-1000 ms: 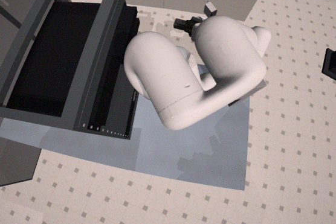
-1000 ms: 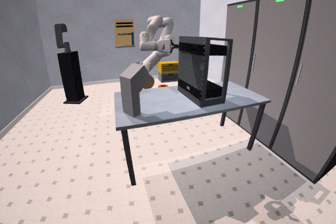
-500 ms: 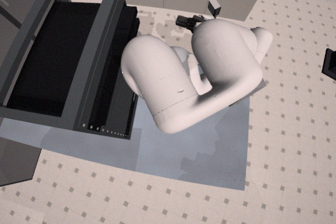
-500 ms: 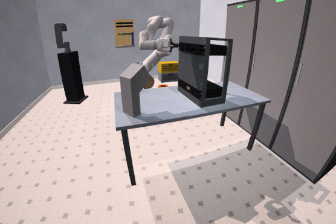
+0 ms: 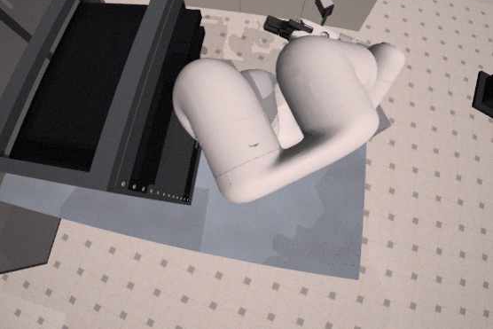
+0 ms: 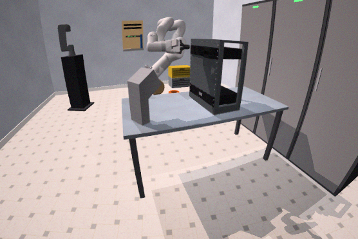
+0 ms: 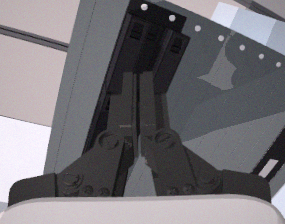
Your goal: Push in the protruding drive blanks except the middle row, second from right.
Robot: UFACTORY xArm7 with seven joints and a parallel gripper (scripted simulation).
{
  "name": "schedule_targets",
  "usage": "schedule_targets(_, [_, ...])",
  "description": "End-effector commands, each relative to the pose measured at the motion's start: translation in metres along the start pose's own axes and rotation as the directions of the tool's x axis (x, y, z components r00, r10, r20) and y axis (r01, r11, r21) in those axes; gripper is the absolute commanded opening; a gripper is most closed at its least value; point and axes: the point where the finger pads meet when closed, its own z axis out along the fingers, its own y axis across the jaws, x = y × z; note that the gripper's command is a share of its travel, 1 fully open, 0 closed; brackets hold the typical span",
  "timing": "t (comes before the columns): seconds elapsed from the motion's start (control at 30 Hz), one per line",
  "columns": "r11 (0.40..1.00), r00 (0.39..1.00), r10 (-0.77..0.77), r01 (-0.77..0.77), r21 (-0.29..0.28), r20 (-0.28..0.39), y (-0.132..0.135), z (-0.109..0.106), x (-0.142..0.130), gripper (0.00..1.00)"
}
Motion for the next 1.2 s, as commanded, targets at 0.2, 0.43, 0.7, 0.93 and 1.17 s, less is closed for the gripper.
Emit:
schedule_targets(0.2, [0.991,0.988,-0.136,0.134,-0.022,-0.079,-0.009,-0.013,0.017,0.00])
schedule_targets(0.43, [0.970,0.960,-0.243,0.238,-0.053,-0.140,-0.016,-0.024,0.030,0.00])
schedule_targets(0.7, [0.940,0.920,-0.340,0.329,-0.091,-0.192,-0.024,-0.036,0.042,0.00])
schedule_targets(0.93, [0.889,0.855,-0.458,0.433,-0.152,-0.244,-0.034,-0.051,0.054,0.00])
schedule_targets(1.17, [0.839,0.794,-0.543,0.503,-0.206,-0.275,-0.041,-0.062,0.063,0.00])
